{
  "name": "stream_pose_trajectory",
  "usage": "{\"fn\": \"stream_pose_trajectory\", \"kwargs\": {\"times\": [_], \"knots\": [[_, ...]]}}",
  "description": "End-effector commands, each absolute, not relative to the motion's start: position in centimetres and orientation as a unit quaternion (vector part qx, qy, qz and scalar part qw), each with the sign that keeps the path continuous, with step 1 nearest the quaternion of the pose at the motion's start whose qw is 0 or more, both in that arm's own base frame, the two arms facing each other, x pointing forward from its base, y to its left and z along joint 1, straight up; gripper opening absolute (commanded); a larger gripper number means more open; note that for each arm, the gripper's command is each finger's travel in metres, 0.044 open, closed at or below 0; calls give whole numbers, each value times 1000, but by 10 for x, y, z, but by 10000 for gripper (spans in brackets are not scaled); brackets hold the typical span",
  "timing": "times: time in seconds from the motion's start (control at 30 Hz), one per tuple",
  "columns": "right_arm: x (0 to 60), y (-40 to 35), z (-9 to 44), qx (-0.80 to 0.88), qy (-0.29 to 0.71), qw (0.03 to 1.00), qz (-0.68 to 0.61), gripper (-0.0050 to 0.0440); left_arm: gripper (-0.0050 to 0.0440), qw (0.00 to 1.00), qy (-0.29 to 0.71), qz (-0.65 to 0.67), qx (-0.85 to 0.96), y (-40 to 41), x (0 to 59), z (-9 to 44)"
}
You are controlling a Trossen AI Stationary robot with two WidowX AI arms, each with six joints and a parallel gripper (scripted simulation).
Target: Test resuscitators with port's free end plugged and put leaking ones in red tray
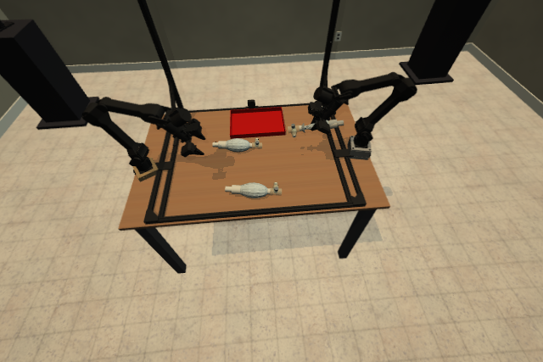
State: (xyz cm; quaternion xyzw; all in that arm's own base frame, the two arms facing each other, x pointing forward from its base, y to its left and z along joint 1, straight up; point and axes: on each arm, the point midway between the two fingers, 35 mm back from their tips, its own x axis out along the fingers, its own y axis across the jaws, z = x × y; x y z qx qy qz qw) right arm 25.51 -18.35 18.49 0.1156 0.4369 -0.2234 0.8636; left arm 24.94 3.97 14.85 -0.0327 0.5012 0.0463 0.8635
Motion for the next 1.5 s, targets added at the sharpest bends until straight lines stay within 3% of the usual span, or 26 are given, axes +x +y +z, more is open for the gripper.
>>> {"fn": "stream_pose_trajectory", "kwargs": {"times": [0.0,0.8,0.83,1.07,1.37,1.4,1.47], "knots": [[255,-183,185,116,437,864,-223,440,0,761,648,13,-18,11,207,142],[255,-183,185,115,437,864,-223,440,0,708,707,0,0,1,189,146],[255,-183,184,116,438,863,-223,440,0,882,460,95,-50,-31,267,139],[255,-183,184,116,438,863,-223,440,0,882,460,95,-50,-52,276,103],[255,-183,184,116,438,863,-223,440,0,882,460,95,-50,-85,337,89],[255,-183,184,116,438,863,-223,440,0,882,459,95,-50,-105,375,84],[255,-183,184,116,438,863,-223,440,0,882,459,95,-50,-116,398,86]]}}
